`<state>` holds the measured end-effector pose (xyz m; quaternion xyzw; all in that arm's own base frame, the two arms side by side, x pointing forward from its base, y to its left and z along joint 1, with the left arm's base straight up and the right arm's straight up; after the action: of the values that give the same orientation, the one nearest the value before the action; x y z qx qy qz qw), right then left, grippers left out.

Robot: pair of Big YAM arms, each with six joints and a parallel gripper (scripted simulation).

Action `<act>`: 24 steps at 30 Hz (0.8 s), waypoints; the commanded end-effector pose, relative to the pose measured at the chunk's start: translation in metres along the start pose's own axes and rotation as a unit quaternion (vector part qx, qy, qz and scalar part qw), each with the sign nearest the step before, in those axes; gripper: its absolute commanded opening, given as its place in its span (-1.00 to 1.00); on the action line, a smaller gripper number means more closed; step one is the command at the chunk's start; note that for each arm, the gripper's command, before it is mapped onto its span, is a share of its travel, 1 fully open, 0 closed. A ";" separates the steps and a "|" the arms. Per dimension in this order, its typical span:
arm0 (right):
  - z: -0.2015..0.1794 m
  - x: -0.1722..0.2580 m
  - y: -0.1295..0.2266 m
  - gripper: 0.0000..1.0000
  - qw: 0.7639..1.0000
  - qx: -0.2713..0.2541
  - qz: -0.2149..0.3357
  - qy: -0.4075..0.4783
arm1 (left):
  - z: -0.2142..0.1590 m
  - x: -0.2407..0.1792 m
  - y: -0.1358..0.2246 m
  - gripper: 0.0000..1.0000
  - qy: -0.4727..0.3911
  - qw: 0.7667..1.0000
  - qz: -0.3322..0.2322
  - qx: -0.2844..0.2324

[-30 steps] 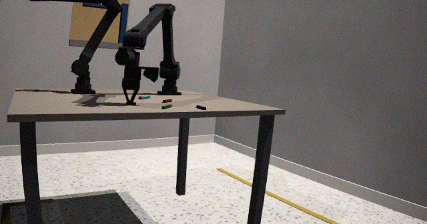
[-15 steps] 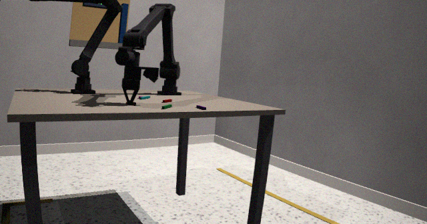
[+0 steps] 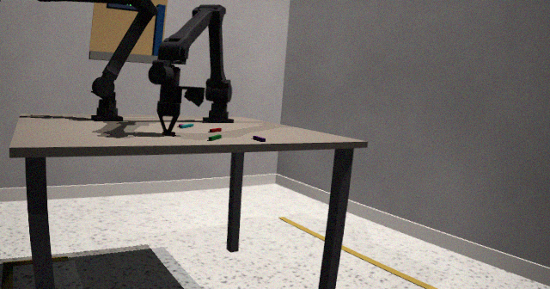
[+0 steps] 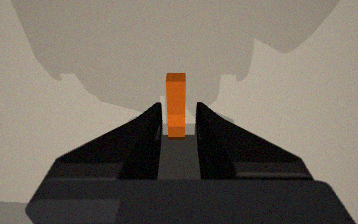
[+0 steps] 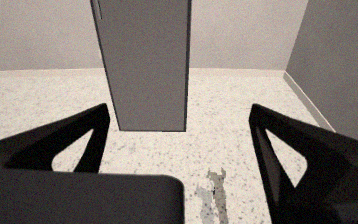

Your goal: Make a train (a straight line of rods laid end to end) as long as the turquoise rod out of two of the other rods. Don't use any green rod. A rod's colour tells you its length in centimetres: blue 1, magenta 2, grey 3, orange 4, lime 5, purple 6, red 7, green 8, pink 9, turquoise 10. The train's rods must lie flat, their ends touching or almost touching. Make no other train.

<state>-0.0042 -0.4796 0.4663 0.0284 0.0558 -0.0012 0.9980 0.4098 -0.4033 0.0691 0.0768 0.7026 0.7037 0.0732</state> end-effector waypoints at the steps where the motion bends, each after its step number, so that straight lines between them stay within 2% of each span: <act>1: 0.035 -0.001 -0.003 1.00 1.000 -0.028 -0.001 -0.004 | -0.008 -0.004 0.012 -0.53 0.000 1.000 -0.017 0.009; 12: 0.035 -0.001 -0.003 1.00 1.000 -0.028 -0.001 -0.004 | -0.008 -0.004 0.012 -0.53 0.000 1.000 -0.017 0.009; 13: 0.035 -0.001 -0.003 1.00 1.000 -0.028 -0.001 -0.004 | -0.008 -0.004 0.012 -0.91 0.000 1.000 -0.017 0.009; 24: 0.035 -0.001 -0.003 1.00 1.000 -0.028 -0.001 -0.004 | -0.008 -0.004 0.012 -0.91 0.000 1.000 -0.017 0.009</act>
<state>-0.0042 -0.4796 0.4663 0.0284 0.0558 -0.0012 0.9980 0.4098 -0.4034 0.0693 0.0766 0.7026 0.7036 0.0732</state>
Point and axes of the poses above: on each arm, the point where the finger pads meet when closed, its own y axis back along the fingers, its own x axis across the jaws, z = x × y, the point moved 6 cm from there along y, back along the fingers, and after that the axes turned 6 degrees about y, right-handed, at the moved point
